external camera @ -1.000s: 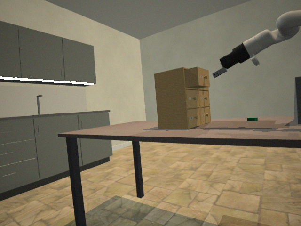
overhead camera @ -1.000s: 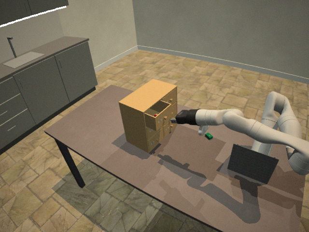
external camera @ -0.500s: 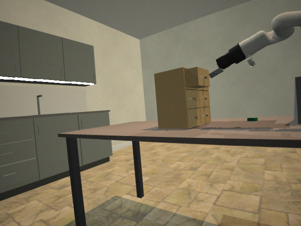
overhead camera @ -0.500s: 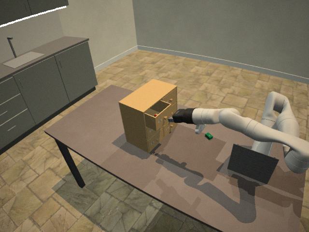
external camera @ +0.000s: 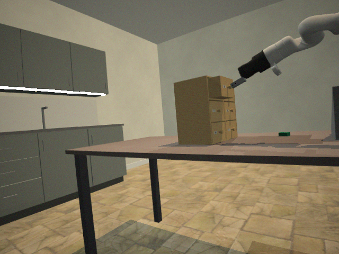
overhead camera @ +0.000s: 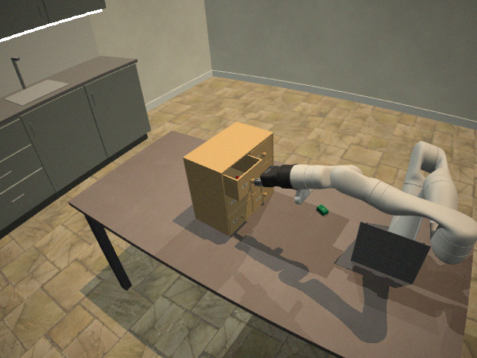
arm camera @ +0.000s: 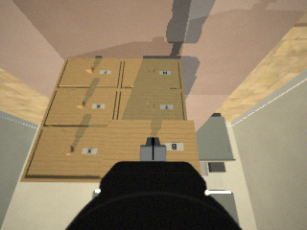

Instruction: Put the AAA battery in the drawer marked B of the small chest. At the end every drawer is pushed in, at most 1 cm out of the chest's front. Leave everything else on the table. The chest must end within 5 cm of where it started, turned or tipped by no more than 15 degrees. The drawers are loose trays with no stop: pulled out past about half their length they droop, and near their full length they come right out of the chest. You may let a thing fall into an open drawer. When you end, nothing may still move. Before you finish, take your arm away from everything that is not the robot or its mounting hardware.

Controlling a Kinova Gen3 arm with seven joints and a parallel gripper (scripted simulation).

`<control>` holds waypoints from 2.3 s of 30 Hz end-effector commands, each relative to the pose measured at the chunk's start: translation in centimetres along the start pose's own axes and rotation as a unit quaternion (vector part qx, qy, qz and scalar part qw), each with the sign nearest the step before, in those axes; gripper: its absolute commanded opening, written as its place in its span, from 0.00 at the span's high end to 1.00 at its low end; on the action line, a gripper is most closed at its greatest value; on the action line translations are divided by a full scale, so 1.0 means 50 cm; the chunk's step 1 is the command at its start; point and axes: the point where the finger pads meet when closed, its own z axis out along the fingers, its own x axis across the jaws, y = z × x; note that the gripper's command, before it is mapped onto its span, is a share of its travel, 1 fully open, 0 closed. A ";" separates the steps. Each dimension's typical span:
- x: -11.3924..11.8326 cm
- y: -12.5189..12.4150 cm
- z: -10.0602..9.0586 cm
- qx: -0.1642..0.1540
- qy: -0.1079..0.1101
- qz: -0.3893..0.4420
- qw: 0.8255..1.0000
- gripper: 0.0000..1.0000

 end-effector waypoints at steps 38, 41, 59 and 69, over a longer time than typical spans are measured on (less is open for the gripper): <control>-0.003 0.040 0.102 -0.002 -0.002 0.001 1.000 1.00; -0.004 0.041 0.105 -0.002 -0.002 0.001 1.000 1.00; -0.006 0.041 0.108 -0.002 -0.003 0.001 1.000 1.00; -0.006 0.041 0.108 -0.002 -0.003 0.001 1.000 1.00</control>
